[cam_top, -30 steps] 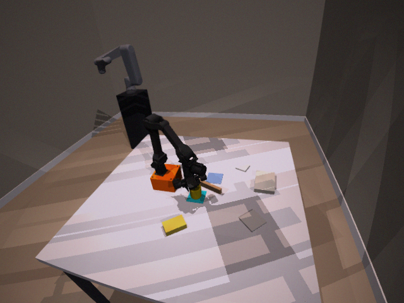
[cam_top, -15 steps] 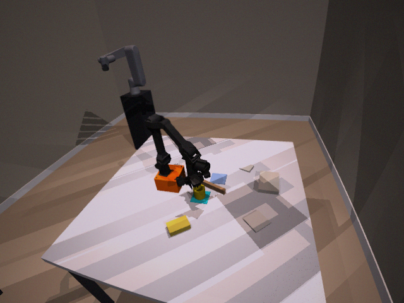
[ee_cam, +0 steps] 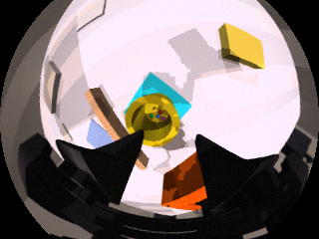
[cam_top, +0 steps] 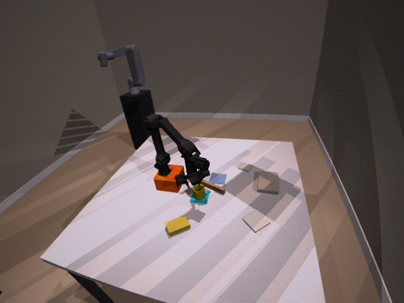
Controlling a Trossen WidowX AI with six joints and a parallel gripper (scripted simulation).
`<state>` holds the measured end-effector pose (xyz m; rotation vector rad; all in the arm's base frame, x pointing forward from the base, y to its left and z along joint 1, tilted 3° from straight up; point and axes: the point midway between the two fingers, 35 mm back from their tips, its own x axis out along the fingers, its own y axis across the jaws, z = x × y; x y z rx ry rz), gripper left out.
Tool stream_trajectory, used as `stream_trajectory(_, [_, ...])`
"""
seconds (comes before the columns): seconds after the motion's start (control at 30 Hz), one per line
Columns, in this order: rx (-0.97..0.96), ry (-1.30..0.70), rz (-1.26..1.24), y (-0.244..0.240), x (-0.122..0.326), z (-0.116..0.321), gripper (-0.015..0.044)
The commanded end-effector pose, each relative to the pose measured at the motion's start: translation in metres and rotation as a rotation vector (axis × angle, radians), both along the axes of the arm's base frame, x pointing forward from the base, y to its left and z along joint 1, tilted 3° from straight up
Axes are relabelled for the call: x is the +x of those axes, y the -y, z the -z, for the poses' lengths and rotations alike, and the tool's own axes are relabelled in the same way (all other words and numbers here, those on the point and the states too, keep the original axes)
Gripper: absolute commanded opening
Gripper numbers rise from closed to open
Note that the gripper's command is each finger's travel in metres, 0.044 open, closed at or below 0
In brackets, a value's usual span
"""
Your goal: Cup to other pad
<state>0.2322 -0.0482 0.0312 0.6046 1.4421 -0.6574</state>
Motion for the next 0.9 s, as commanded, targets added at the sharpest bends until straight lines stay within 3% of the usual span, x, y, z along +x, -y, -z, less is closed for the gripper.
stream_trajectory(0.0, [0.000,-0.001,-0.001,0.000,0.000,0.000,0.0383])
stream_trajectory(0.1, [-0.001,0.000,-0.001,0.000,0.001,-0.006,0.0440])
stream_trajectory(0.57, [-0.006,0.004,0.002,-0.004,0.001,-0.061,0.0440])
stream_trajectory(0.87, [0.000,0.003,-0.001,-0.005,0.002,-0.059,0.0440])
